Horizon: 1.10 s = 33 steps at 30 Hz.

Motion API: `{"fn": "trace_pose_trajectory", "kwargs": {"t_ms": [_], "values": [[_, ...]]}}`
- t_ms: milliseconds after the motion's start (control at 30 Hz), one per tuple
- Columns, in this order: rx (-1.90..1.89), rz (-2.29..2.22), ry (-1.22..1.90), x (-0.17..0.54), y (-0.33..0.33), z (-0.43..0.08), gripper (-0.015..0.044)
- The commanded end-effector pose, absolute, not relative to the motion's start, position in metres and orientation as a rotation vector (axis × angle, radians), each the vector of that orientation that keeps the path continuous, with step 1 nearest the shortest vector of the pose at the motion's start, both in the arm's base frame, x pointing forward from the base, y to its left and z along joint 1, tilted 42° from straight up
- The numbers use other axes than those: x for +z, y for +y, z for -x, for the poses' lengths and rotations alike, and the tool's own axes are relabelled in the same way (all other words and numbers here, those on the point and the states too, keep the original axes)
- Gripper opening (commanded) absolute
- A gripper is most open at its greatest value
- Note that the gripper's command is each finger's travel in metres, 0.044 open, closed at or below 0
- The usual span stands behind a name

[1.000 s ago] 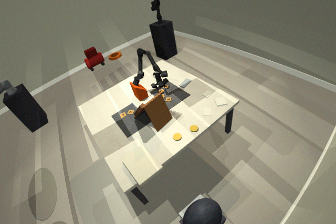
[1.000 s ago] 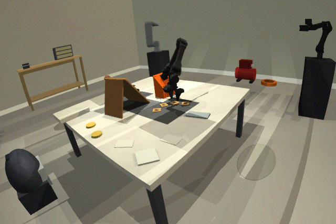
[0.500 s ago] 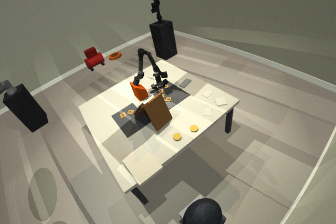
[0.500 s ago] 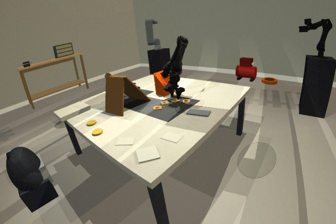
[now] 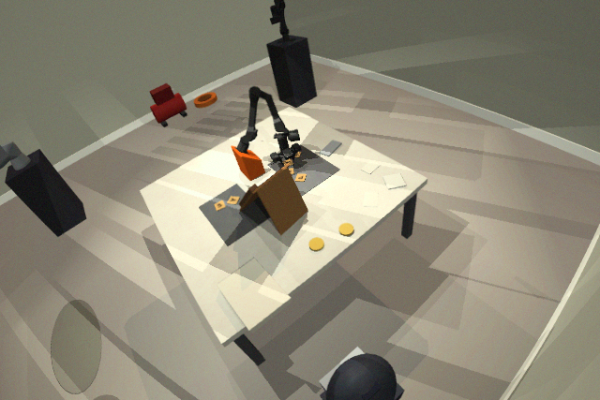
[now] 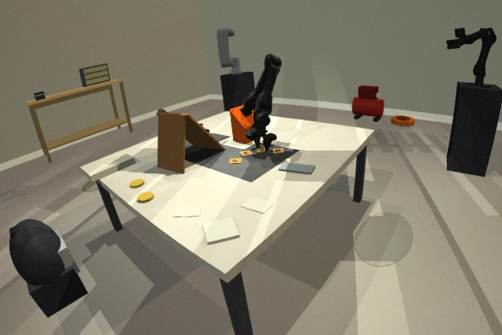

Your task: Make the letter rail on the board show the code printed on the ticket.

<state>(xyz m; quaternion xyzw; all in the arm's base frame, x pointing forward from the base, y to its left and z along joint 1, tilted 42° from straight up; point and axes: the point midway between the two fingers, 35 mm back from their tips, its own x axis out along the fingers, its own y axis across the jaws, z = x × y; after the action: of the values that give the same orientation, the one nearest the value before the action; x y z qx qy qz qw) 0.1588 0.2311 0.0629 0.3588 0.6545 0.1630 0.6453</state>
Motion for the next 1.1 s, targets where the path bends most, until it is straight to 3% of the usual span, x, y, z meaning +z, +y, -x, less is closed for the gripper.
{"fn": "trace_pose_trajectory", "kwargs": {"t_ms": [0, 233, 767, 1067], "values": [[0.361, -0.816, 1.492, 0.0597, 0.2311, -0.1586, 0.0340], [0.361, -0.816, 1.492, 0.0597, 0.2311, -0.1586, 0.0340], [0.361, -0.816, 1.492, 0.0602, 0.2315, -0.1587, 0.0233], [0.361, -0.816, 1.492, 0.0639, 0.2265, -0.1575, 0.0000]]}}
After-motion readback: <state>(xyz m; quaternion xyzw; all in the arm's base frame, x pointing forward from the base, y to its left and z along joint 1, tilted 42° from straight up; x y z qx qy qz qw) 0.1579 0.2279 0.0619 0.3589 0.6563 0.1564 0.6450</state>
